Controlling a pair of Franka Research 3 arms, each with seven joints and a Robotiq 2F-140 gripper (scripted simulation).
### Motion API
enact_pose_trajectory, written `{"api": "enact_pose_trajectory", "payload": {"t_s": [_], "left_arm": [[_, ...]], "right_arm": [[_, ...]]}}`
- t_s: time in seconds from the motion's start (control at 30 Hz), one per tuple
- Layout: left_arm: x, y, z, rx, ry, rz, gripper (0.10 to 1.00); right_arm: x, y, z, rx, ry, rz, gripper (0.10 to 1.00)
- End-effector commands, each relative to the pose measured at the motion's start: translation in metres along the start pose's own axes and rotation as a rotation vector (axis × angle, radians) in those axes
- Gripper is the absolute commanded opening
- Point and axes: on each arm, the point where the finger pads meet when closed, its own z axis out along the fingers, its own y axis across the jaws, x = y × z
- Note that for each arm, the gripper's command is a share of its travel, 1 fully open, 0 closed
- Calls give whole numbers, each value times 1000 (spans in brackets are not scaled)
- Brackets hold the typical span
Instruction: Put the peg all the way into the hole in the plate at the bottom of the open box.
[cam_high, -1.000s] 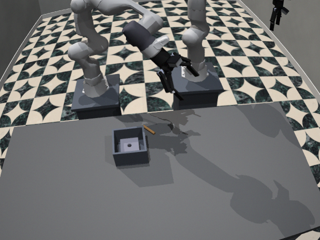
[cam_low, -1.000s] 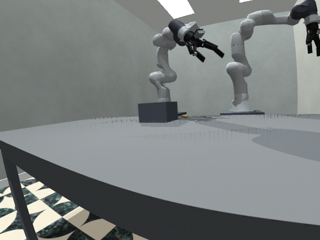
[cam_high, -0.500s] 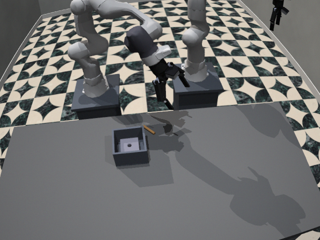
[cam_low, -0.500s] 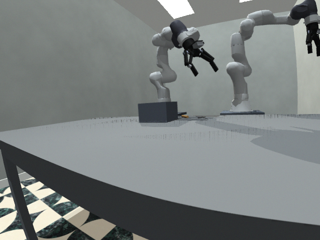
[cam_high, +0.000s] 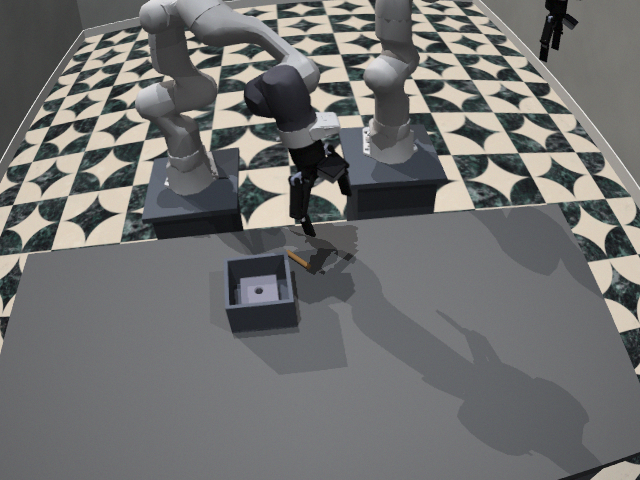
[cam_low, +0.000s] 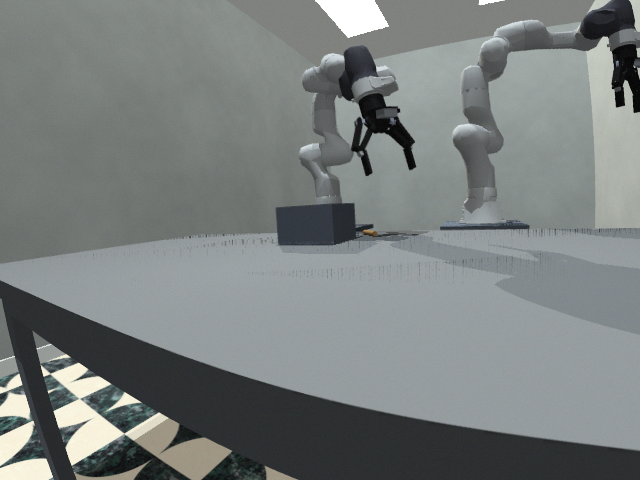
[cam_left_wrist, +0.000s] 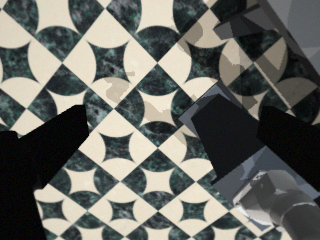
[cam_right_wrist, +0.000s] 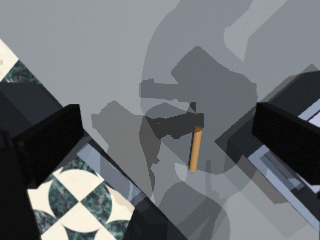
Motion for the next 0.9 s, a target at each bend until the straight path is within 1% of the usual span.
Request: {"api": "enact_pose_trajectory", "payload": {"t_s": [0.0,0.07,0.17,0.23,0.27,0.43,0.87], "left_arm": [[-1,0,-1,2,-3,-6,1000],[-1,0,-1,2,-3,-6,1000],[-1,0,-1,2,-3,-6,1000],[-1,0,-1,2,-3,-6,1000],[-1,0,-1,2,-3,-6,1000],[-1,0,-1,2,-3,-6,1000],[-1,0,-1,2,-3,-6,1000]], "right_arm": [[-27,13,10,-47,-94,86,1000],[-36,20,13,-67,-121,89,1000],[-40,24,15,-78,-134,92,1000],[-40,24,15,-78,-134,92,1000],[-48,31,17,-96,-157,95,1000],[-61,43,20,-129,-194,102,1000],[-62,43,20,-130,-195,102,1000]]}}
